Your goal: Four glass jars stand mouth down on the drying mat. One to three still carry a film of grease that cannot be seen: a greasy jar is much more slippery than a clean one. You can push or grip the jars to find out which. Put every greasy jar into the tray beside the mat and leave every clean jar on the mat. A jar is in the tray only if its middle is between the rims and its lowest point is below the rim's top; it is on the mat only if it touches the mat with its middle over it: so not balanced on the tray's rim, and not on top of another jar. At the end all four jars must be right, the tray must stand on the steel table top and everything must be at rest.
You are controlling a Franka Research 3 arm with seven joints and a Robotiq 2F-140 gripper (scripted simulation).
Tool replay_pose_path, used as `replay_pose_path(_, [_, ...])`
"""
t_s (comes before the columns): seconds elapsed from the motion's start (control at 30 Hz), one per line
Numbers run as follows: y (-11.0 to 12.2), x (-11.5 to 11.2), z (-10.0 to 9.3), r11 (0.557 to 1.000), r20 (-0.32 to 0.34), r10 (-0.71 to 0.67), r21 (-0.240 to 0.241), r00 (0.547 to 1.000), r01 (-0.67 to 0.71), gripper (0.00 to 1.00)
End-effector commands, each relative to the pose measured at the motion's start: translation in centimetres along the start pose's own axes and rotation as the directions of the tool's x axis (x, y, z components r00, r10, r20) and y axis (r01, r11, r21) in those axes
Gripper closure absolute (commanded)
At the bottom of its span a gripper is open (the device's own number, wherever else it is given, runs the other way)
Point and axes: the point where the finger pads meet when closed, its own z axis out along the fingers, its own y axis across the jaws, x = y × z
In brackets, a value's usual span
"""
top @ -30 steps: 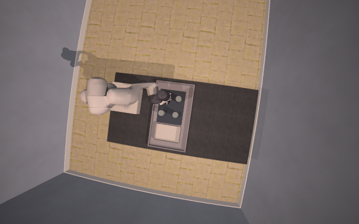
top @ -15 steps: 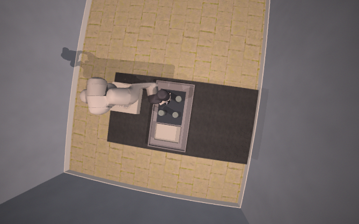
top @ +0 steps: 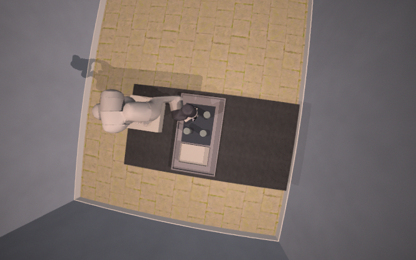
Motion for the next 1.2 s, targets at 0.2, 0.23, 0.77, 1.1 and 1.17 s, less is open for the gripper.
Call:
replay_pose_path(0.2, [0.1, 0.0, -0.13, 1.0, 0.005, 0.006, -0.002, 1.0, -0.006, 1.0])
replay_pose_path(0.23, [0.1, 0.0, -0.13, 1.0, 0.005, 0.006, -0.002, 1.0, -0.006, 1.0])
replay_pose_path(0.77, [0.1, 0.2, -0.12, 1.0, 0.005, 0.006, -0.002, 1.0, -0.006, 1.0])
replay_pose_path(1.1, [0.1, 0.32, -0.12, 1.0, 0.005, 0.006, -0.002, 1.0, -0.006, 1.0])
replay_pose_path(1.17, [0.1, 0.35, -0.12, 1.0, 0.005, 0.006, -0.002, 1.0, -0.006, 1.0])
